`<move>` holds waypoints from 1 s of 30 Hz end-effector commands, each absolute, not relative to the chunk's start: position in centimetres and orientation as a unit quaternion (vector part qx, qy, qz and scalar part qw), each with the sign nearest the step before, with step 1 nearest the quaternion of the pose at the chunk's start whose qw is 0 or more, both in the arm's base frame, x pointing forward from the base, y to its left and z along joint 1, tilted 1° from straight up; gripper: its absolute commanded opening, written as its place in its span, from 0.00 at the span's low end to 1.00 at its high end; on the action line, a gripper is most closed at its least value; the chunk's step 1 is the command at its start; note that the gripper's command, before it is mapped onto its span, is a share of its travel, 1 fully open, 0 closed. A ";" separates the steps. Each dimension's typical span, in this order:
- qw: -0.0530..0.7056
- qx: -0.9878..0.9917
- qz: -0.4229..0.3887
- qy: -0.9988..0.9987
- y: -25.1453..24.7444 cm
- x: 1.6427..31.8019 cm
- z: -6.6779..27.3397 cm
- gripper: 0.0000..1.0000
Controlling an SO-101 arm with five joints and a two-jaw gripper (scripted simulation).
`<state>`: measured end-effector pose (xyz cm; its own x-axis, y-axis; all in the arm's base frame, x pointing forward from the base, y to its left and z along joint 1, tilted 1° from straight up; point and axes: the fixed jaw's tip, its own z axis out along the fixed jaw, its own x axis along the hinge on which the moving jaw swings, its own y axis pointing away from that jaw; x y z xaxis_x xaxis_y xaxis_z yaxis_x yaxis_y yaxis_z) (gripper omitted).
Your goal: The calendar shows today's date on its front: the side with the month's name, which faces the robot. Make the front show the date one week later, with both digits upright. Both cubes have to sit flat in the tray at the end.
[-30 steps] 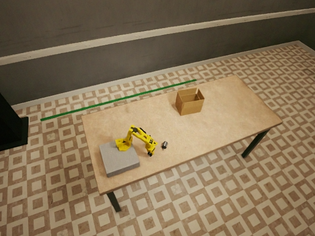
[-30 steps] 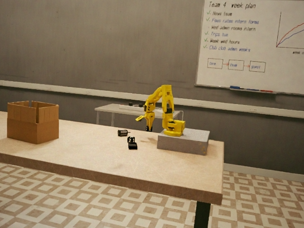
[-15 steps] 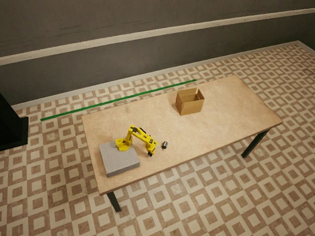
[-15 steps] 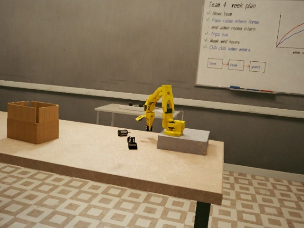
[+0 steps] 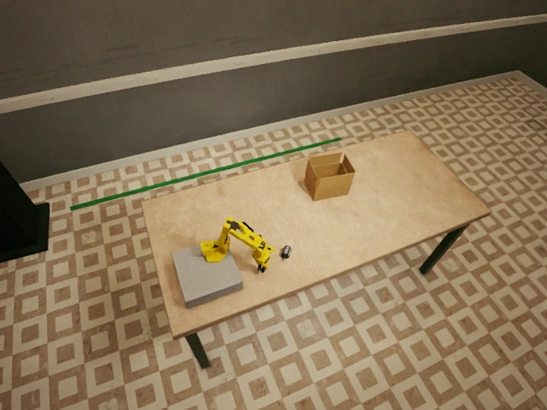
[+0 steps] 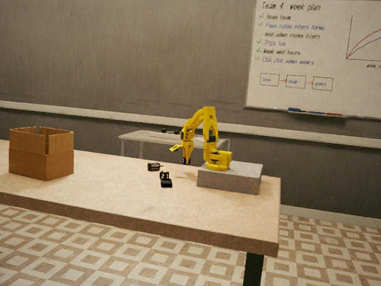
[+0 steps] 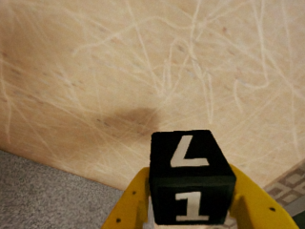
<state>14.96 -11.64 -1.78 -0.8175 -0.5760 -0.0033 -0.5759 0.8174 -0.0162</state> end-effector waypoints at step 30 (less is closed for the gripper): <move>0.000 -0.304 0.000 0.953 -11.5 14.6 -3.3 0.00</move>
